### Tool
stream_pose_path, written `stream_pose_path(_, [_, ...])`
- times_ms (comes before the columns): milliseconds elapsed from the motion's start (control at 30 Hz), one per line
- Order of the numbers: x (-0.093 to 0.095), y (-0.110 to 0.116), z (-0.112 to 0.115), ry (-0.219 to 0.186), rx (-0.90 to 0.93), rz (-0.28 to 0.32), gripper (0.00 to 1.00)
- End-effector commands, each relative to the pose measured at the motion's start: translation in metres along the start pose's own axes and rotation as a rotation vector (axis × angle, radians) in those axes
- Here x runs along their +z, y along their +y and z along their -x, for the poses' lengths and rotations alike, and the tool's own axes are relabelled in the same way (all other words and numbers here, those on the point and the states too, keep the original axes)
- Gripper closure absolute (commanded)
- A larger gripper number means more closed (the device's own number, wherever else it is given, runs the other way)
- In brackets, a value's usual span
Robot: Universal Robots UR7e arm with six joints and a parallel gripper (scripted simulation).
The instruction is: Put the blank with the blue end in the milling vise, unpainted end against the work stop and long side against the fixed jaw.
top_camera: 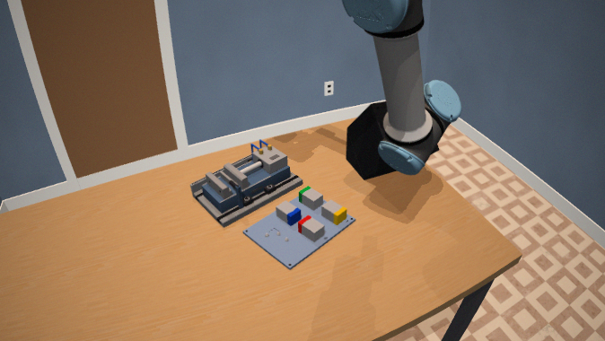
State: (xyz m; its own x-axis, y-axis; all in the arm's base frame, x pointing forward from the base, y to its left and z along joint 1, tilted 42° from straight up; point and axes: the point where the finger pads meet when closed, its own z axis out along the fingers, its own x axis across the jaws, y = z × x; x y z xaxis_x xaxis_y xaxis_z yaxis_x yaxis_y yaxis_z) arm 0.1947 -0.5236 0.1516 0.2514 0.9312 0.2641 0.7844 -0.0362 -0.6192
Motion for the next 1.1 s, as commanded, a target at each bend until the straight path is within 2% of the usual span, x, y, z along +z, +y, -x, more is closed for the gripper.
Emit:
stream_pose_path(0, [-0.001, 0.0, 0.0, 0.0, 0.001, 0.001, 0.0])
stream_pose_path(67, [-0.001, 0.0, 0.0, 0.0, 0.001, 0.001, 0.0])
stream_pose_path(233, [-0.014, 0.027, -0.025, -0.129, -0.152, -0.054, 0.0])
stream_pose_path(633, [-0.014, 0.027, -0.025, -0.129, -0.152, -0.054, 0.0])
stream_pose_path(800, [-0.035, 0.068, -0.063, -0.129, -0.152, -0.054, 0.0])
stream_pose_path(1067, [-0.035, 0.068, -0.063, -0.129, -0.152, -0.054, 0.0])
